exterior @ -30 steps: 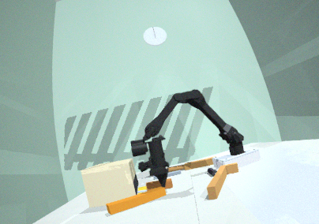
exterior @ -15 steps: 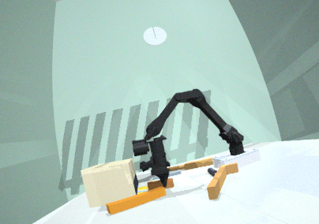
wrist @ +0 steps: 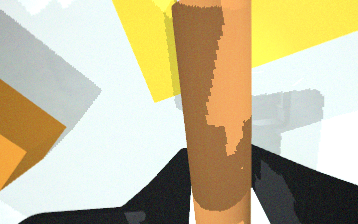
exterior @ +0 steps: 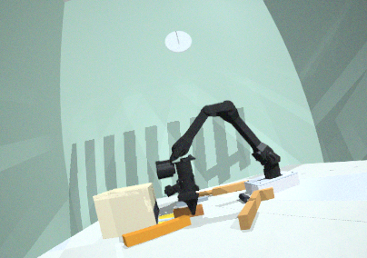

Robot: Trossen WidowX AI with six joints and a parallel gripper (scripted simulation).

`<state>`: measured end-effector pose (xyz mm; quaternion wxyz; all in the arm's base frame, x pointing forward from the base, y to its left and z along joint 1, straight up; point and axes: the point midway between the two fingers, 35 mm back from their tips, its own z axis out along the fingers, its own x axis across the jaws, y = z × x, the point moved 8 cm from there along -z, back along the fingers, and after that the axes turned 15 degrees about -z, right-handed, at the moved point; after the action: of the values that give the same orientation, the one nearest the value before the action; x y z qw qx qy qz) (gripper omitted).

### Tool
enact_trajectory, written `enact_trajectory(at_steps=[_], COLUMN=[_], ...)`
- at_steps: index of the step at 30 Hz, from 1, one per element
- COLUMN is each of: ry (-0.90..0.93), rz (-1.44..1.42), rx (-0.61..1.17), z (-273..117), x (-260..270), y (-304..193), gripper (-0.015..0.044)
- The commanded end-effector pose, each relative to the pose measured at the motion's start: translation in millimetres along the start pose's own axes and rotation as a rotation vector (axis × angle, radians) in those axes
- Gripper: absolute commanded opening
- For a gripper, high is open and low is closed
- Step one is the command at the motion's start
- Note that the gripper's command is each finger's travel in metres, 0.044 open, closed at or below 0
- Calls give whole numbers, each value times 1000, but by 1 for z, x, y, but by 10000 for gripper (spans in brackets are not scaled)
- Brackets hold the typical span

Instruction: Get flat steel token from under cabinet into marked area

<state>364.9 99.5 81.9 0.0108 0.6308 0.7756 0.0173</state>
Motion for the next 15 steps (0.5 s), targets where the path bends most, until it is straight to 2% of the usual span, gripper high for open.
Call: enact_trajectory(at_steps=[1, 15], ry=[0, 1], rz=[3, 3], rx=[4, 5], z=[1, 1], x=[1, 5], y=[-5, -18], gripper=[0, 0])
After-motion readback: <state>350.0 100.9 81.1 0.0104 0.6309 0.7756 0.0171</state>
